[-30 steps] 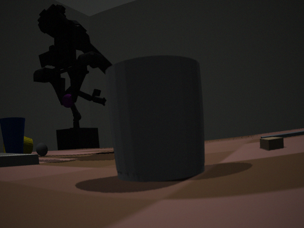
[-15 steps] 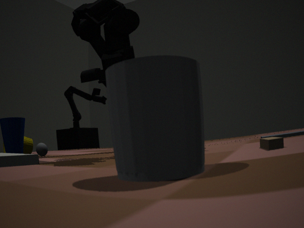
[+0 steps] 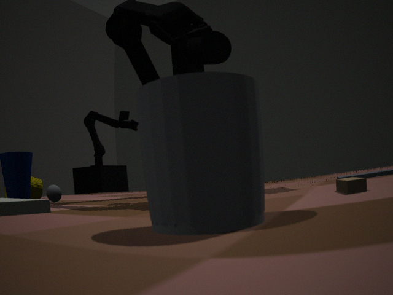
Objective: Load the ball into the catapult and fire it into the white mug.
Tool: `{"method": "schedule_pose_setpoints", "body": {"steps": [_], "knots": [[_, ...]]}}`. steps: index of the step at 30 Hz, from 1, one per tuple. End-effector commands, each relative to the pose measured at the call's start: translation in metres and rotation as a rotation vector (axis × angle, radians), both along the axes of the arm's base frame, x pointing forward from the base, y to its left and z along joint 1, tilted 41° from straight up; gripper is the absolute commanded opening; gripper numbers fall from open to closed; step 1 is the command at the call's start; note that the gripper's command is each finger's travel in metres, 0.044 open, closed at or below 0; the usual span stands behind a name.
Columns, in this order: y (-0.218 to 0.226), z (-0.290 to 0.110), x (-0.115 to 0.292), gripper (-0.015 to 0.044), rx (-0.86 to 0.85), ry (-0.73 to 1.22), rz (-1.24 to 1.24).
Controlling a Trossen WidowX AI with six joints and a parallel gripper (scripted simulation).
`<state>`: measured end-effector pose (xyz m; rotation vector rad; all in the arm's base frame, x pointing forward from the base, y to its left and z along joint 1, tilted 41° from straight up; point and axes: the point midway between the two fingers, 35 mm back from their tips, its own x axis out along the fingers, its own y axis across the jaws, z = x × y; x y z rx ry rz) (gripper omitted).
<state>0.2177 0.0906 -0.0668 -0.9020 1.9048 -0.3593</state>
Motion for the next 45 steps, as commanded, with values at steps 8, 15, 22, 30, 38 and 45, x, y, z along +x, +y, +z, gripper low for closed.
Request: {"method": "schedule_pose_setpoints", "body": {"steps": [8,15,22,30,38,45], "knots": [[-0.011,-0.011,-0.002,0.0,-0.01,0.01,-0.002],[-0.012,-0.014,-0.001,0.0,-0.005,0.003,-0.007],[-0.012,-0.014,-0.001,0.0053,-0.005,0.003,-0.007],[-0.01,-0.012,-0.001,0.0263,-0.005,0.004,-0.006],[0.06,0.07,-0.007,0.044,-0.021,0.025,-0.001],[0.069,0.043,0.019,0.044,0.077,-0.04,0.062]]}}
